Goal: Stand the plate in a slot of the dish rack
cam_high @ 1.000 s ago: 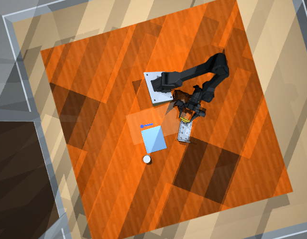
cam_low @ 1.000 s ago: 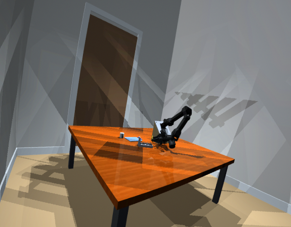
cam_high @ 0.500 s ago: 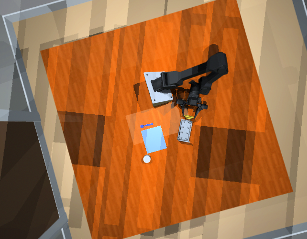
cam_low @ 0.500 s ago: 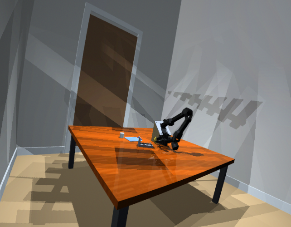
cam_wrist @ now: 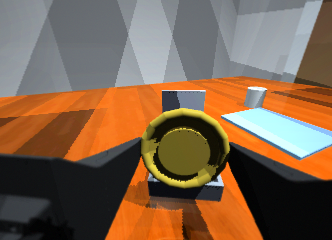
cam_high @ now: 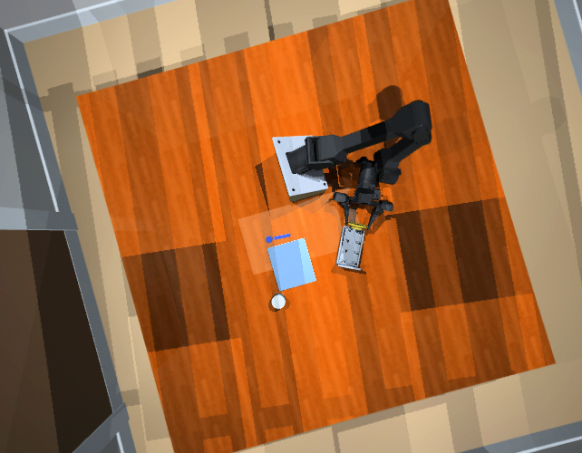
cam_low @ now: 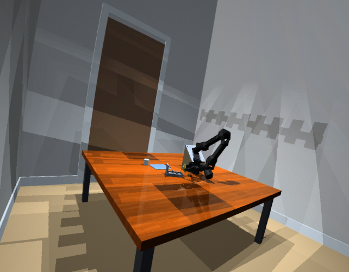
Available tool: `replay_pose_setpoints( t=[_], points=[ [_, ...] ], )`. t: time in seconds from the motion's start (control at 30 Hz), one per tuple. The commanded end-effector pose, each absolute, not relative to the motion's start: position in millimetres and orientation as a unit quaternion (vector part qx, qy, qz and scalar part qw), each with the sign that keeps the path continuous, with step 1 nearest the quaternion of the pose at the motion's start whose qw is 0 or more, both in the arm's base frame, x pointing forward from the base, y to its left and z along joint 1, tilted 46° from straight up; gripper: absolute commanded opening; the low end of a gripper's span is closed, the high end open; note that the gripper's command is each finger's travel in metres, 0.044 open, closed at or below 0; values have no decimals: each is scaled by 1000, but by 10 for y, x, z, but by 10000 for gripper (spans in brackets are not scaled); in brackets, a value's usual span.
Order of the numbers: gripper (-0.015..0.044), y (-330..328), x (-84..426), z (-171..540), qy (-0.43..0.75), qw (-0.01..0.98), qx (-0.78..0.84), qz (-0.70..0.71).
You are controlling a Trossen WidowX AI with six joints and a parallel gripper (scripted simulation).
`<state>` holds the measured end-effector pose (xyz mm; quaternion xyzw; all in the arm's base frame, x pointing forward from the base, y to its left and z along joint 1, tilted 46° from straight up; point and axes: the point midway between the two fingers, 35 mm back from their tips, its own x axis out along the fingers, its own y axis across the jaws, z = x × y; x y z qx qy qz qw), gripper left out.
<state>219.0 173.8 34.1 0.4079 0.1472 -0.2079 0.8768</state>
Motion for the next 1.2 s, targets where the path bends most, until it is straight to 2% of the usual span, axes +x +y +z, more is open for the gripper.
replay_pose_setpoints(
  t=[0.0, 1.17],
  points=[
    [0, 1703, 2229, 318, 148, 877, 406, -208],
    [0, 1559, 2541, 187, 139, 870, 427, -204]
  ],
)
